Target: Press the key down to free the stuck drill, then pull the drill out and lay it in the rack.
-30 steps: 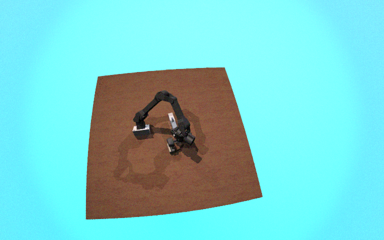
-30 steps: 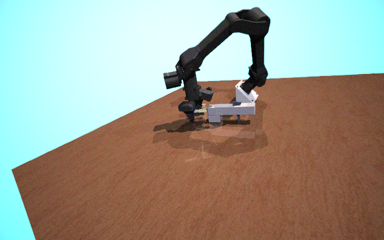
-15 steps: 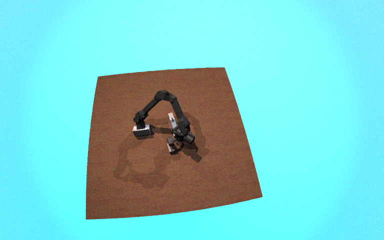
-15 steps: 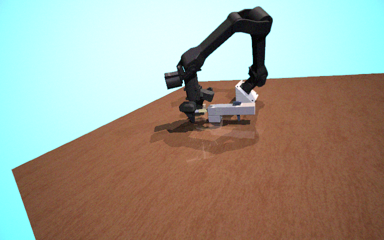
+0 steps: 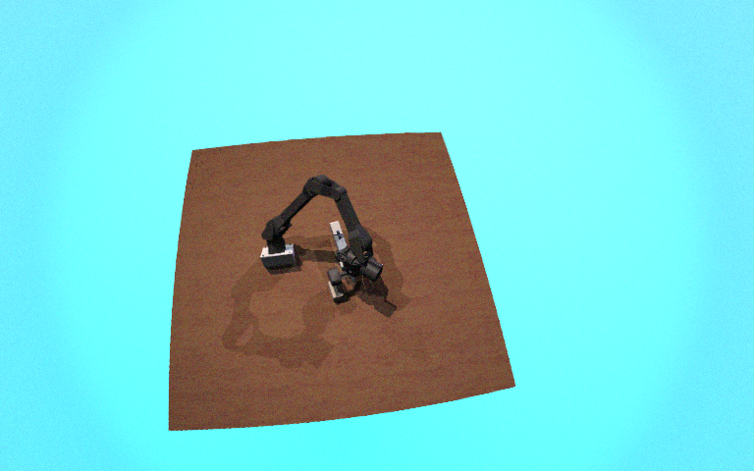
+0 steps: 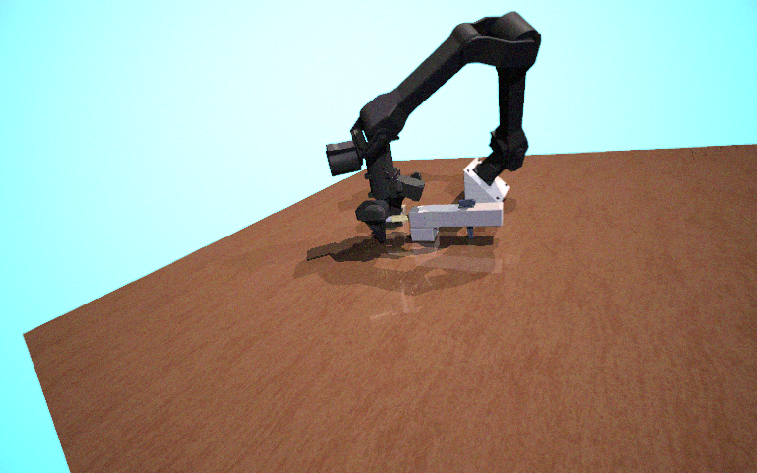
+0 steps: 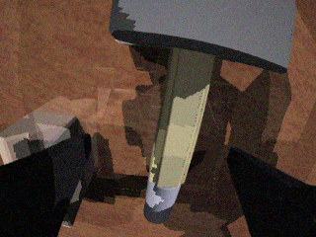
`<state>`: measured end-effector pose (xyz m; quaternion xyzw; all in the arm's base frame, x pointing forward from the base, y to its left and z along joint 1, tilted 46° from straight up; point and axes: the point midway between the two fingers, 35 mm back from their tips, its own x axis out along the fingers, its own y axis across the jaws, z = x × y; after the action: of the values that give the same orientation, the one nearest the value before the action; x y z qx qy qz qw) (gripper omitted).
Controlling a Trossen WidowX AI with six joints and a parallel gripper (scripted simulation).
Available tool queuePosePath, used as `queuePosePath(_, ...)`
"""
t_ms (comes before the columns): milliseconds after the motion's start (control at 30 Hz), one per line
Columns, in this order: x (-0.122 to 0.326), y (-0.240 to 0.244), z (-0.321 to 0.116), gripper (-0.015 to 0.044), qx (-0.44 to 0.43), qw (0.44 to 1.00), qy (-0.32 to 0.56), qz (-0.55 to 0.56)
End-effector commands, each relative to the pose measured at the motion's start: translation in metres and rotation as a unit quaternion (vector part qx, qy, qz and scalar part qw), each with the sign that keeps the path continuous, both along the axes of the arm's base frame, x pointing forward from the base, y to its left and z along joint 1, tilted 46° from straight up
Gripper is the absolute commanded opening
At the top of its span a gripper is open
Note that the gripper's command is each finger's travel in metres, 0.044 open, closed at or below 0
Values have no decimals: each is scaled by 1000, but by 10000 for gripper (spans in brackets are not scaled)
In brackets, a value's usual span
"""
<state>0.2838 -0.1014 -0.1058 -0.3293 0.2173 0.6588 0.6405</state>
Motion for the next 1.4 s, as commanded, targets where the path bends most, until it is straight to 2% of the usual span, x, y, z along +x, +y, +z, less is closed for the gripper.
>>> queuePosePath(0,-1,2,2,440,3,1000,2,-2)
queuePosePath(333,-2,4,3,440,3,1000,2,-2)
queuePosePath(833,0,2,2,46,-1,1000,-1,0)
queuePosePath(1067,0,2,2,0,-1,1000,-1,0)
queuePosePath(1367,-2,0,3,0,3,1000,2,-2)
